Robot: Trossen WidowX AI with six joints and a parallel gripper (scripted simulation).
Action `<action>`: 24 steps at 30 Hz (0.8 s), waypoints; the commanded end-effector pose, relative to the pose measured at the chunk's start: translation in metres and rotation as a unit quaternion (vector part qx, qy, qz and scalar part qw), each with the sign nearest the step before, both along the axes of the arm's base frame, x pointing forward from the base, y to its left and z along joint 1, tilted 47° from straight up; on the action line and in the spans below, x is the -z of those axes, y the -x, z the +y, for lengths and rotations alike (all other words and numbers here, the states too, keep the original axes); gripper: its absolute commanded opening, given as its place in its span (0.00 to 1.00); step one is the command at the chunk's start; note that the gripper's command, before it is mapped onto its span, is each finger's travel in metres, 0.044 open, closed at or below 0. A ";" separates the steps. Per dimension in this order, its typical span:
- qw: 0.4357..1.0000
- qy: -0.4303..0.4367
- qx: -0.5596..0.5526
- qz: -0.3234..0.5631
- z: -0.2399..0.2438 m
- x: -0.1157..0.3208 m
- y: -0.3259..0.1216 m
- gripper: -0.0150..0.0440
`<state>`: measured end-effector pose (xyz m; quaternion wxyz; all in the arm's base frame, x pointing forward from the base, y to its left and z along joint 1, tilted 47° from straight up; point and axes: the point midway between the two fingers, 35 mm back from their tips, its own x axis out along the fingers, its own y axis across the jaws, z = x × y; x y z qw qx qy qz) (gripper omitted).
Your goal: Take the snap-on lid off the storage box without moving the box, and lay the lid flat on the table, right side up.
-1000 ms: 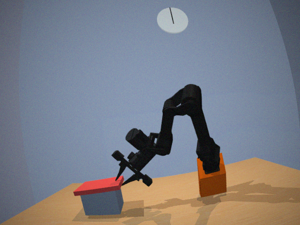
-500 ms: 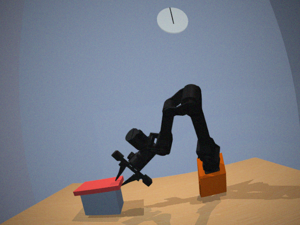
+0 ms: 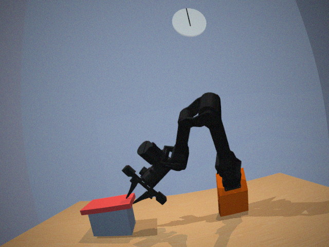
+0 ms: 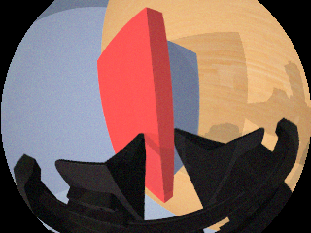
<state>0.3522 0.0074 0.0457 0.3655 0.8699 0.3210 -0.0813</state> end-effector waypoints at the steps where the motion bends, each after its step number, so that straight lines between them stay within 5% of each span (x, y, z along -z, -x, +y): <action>1: 1.000 -0.001 0.001 0.001 0.000 0.000 -0.001 0.25; 24: 1.000 -0.001 0.001 0.001 0.000 0.000 -0.003 0.25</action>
